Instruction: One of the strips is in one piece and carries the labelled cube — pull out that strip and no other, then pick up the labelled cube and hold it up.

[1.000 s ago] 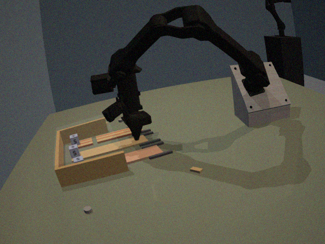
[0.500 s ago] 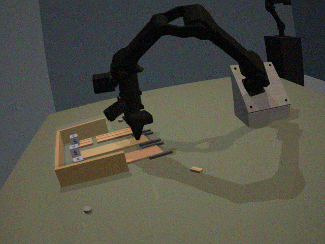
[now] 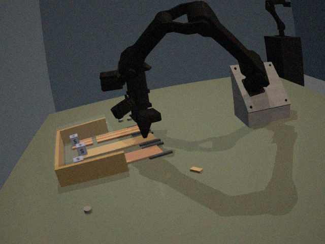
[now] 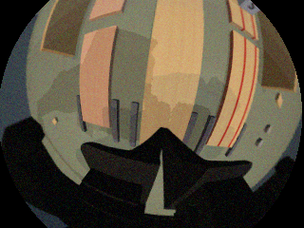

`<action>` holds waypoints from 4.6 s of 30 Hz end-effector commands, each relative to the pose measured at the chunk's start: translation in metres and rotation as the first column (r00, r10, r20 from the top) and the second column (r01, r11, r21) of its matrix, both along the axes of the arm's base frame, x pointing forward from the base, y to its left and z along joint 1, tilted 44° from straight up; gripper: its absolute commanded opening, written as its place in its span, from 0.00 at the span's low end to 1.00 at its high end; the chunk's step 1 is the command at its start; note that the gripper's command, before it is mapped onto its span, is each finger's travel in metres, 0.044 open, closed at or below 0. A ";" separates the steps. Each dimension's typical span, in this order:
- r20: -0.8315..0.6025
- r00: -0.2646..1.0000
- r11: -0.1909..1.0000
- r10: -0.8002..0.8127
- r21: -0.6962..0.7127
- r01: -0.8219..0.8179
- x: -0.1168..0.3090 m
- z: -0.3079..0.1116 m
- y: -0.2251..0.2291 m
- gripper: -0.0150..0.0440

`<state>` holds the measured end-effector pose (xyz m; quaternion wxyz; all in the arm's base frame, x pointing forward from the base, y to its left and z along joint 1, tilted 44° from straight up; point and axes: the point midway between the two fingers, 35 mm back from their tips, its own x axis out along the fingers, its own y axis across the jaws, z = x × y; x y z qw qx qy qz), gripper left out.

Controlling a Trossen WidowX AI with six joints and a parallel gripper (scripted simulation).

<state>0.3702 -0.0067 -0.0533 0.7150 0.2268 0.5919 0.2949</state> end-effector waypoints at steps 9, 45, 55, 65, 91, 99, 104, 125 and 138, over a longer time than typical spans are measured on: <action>-0.019 1.000 1.000 0.011 -0.003 -0.011 -0.024 -0.008 0.003 0.25; -0.022 1.000 1.000 0.011 -0.003 -0.011 -0.078 -0.018 0.001 0.25; -0.023 1.000 1.000 0.011 -0.003 -0.011 -0.092 -0.021 0.000 0.25; -0.024 1.000 1.000 0.011 -0.003 -0.011 -0.107 -0.024 0.000 0.25; -0.026 1.000 1.000 0.011 -0.004 -0.011 -0.146 -0.031 -0.002 0.25; -0.027 1.000 1.000 0.011 -0.004 -0.011 -0.155 -0.032 -0.002 0.25; -0.027 1.000 1.000 0.011 -0.004 -0.011 -0.155 -0.032 -0.002 0.25; -0.027 1.000 1.000 0.011 -0.004 -0.011 -0.155 -0.032 -0.002 0.25; -0.027 1.000 1.000 0.011 -0.004 -0.011 -0.155 -0.032 -0.002 0.25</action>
